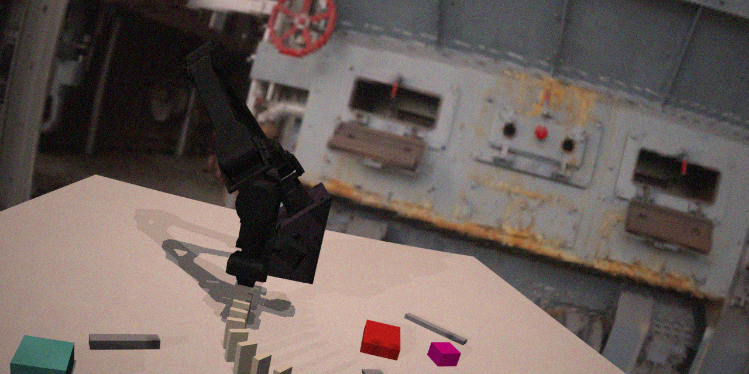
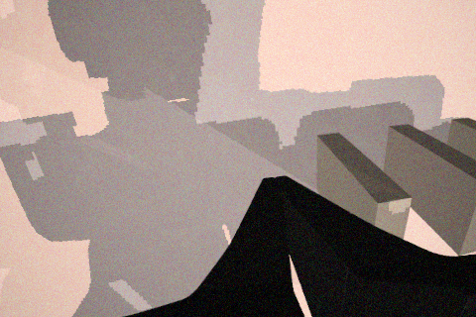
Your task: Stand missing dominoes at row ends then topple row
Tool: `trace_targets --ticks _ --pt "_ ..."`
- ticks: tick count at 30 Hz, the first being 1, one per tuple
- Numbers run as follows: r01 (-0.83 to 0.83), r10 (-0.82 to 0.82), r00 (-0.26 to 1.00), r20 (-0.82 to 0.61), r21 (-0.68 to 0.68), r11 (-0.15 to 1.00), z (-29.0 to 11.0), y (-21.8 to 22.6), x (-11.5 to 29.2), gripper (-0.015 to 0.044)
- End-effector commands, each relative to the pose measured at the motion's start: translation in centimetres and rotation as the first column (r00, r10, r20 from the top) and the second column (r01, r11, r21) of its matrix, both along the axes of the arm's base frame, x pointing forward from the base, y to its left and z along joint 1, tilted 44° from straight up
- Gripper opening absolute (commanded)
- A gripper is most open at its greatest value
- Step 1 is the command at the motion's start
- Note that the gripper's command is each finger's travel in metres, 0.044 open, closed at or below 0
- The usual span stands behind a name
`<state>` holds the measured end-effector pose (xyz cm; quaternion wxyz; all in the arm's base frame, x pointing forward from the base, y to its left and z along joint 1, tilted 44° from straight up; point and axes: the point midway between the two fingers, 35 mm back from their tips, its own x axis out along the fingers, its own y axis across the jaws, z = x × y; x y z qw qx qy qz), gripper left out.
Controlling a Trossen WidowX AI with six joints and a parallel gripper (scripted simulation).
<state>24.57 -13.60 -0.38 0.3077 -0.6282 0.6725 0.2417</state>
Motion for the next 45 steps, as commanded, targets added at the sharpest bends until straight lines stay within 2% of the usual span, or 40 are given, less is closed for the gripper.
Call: trace_targets --ticks 1,11,13,21,45 --pt "-0.004 0.004 1.000 0.001 -0.004 1.000 0.2 -0.1 1.0 0.0000" --pt "-0.004 0.004 1.000 0.002 -0.004 1.000 0.3 -0.3 2.6 0.0000" --pt "0.002 -0.002 1.000 -0.002 0.004 1.000 0.4 0.0 1.9 0.0000" --pt "-0.003 0.003 1.000 0.003 0.000 1.000 4.5 3.7 4.3 0.0000" --pt "-0.004 0.004 1.000 0.003 -0.001 1.000 4.6 3.8 4.4 0.0000"
